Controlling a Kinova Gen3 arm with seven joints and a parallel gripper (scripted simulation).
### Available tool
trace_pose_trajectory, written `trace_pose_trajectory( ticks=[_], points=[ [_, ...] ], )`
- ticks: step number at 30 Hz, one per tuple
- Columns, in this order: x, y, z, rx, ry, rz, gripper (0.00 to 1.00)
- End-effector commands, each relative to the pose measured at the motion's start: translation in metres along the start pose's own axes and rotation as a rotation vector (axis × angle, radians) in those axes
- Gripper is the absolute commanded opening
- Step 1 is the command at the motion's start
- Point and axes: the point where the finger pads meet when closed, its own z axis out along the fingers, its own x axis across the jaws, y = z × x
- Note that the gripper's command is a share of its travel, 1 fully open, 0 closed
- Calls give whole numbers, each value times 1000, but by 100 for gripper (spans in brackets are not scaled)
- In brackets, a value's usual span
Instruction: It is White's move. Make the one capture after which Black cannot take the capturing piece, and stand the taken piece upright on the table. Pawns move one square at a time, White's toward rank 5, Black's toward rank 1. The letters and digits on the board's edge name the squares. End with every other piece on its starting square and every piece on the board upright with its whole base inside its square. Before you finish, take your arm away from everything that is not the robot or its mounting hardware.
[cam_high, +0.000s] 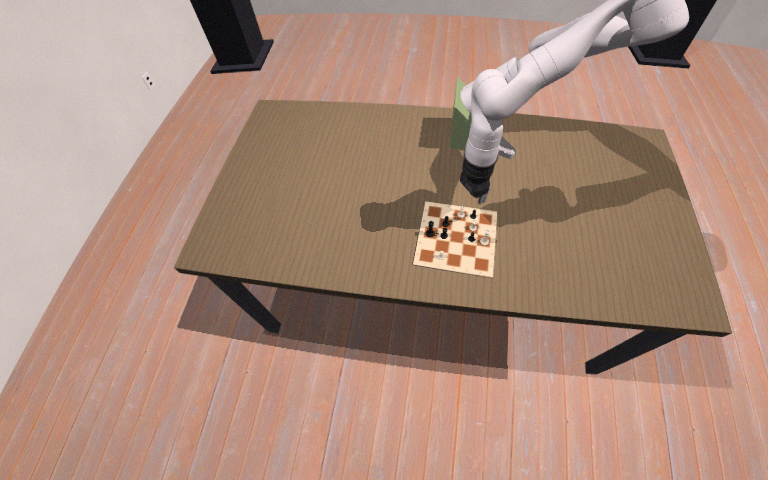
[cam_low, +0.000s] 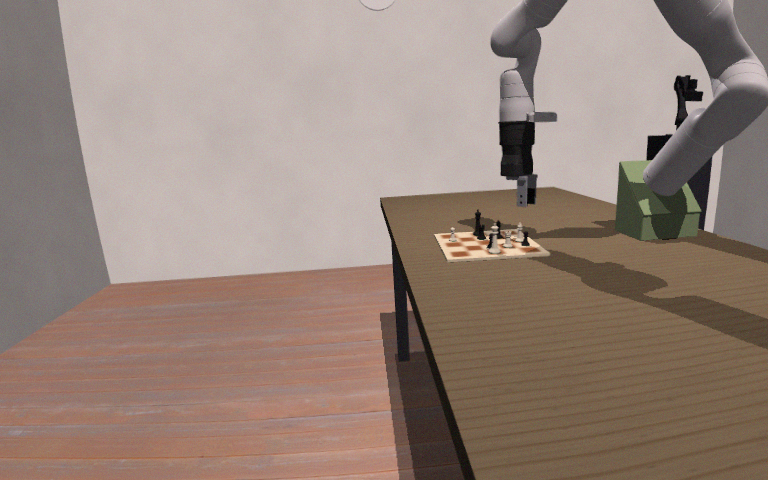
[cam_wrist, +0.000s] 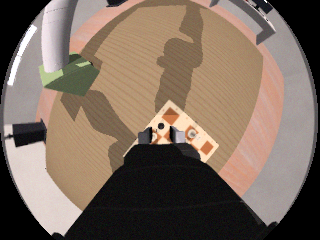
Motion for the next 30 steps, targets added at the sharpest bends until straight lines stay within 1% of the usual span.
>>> trace_pose_trajectory(
  ticks=[1, 16, 30],
  points=[
    [0, 1, -1, -2, 1, 0, 68],
    [0, 0, 2, -1, 1, 1, 68],
    [0, 0, 16, 1, 1, 1, 68]
  ],
)
